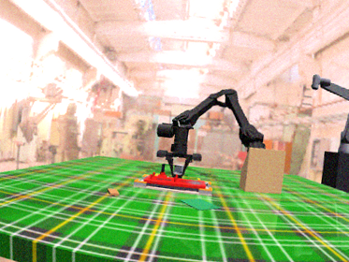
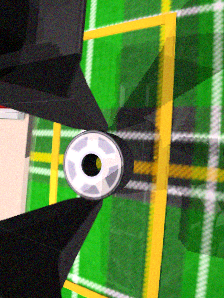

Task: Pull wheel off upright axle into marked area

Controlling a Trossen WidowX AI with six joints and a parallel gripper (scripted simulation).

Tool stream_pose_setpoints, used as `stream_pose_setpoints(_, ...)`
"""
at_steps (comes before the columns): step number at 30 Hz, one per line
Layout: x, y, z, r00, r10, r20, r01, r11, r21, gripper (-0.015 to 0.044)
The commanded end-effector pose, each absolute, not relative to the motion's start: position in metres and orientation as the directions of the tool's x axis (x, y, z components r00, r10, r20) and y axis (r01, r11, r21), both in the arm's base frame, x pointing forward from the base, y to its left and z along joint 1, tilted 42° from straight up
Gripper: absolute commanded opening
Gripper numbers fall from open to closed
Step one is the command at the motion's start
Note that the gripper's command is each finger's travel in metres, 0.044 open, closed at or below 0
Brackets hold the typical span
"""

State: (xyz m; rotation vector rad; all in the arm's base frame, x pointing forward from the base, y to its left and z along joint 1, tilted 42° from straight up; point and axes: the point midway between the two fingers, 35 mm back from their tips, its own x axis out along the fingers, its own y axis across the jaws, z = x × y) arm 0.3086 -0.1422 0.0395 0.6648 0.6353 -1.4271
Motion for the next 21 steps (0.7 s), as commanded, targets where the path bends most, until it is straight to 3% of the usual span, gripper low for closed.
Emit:
stream_pose_setpoints(1, 0.309, -0.142, 0.040, 0.046, -0.669, -0.742, 0.999, 0.029, 0.035, 0.0236)
stream_pose_setpoints(4, 0.309, -0.137, 0.045, 0.046, -0.668, -0.743, 0.999, 0.030, 0.035, 0.0300)
stream_pose_setpoints(12, 0.306, -0.102, 0.084, 0.047, -0.664, -0.747, 0.999, 0.036, 0.031, 0.0300)
stream_pose_setpoints(13, 0.306, -0.103, 0.076, 0.051, -0.659, -0.750, 0.999, 0.045, 0.028, 0.0326)
stream_pose_setpoints(17, 0.267, -0.068, 0.083, 0.047, -0.654, -0.755, 0.999, 0.041, 0.027, 0.0431)
stream_pose_setpoints(21, 0.224, -0.045, 0.089, 0.042, -0.660, -0.750, 0.999, 0.036, 0.025, 0.0440)
